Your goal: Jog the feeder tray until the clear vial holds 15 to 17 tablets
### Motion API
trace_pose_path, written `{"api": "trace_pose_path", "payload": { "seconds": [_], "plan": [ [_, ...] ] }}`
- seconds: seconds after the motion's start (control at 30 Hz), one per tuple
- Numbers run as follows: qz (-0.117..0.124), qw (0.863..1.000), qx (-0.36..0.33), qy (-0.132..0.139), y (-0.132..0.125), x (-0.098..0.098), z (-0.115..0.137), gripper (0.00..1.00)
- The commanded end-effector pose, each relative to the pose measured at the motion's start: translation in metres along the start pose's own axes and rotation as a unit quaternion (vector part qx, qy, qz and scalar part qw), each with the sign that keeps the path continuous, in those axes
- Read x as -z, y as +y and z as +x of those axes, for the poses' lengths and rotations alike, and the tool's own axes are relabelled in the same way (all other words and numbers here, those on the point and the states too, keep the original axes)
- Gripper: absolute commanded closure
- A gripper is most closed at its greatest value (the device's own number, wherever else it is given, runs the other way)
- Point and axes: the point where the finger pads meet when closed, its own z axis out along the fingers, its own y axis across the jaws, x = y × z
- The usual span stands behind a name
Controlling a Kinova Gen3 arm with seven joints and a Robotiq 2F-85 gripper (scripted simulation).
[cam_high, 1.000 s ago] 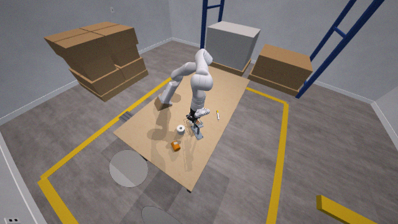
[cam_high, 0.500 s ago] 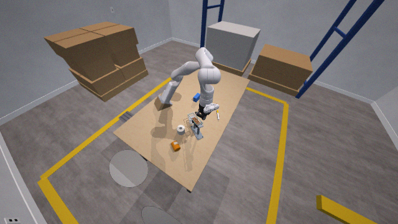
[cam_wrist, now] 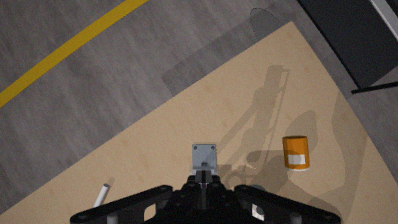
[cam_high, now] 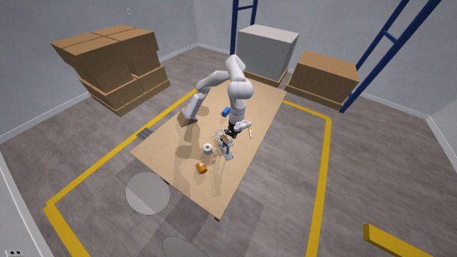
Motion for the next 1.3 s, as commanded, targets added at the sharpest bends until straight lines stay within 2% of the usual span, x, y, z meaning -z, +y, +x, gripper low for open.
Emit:
{"api": "trace_pose_path", "payload": {
  "seconds": [0.0,0.07,0.47,0.77,1.27],
  "plan": [
    [0.001,1.0,0.005,0.0,-0.004,-0.007,0.0,1.0],
    [-0.002,1.0,0.005,0.006,-0.002,-0.017,0.003,1.0],
    [0.0,1.0,0.004,0.001,-0.003,-0.082,0.001,1.0],
    [0.0,1.0,0.004,0.001,-0.003,-0.098,0.001,1.0],
    [0.0,1.0,0.004,0.001,-0.003,-0.101,-0.003,1.0]
  ]
}}
